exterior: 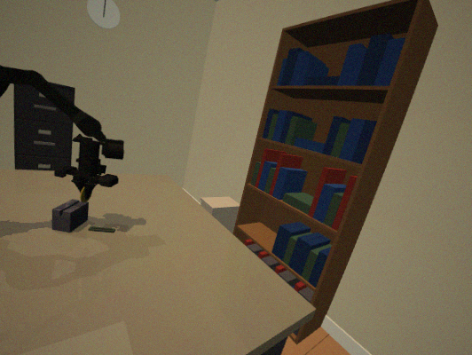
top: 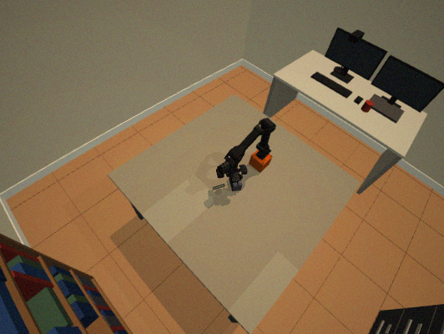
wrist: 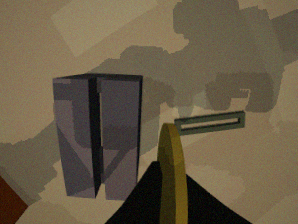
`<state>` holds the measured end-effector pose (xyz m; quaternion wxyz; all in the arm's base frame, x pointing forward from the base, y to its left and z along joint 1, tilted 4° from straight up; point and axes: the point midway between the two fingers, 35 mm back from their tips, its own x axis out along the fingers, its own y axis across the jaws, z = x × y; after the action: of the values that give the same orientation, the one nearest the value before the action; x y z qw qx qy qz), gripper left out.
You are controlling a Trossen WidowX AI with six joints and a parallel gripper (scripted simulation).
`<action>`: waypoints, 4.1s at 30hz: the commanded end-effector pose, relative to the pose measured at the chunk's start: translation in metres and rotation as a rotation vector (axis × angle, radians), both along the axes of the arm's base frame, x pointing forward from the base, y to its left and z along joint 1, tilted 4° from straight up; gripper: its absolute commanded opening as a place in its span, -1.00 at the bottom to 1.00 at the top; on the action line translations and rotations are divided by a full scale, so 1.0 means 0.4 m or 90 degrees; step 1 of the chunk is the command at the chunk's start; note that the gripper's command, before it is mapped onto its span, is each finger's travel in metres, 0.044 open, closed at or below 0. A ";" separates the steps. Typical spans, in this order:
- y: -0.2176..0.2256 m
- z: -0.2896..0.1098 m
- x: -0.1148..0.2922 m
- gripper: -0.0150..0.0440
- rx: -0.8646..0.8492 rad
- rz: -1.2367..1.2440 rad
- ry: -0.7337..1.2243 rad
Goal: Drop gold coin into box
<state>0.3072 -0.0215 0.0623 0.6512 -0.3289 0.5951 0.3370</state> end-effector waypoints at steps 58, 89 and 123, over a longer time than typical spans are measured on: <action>0.051 -0.010 -0.106 -0.49 0.001 -0.003 0.006; 0.052 -0.045 -0.101 -0.49 0.001 -0.002 0.006; 0.050 -0.011 -0.104 0.50 0.001 -0.003 0.004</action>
<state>0.2643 -0.0008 0.0446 0.6461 -0.3230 0.6025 0.3395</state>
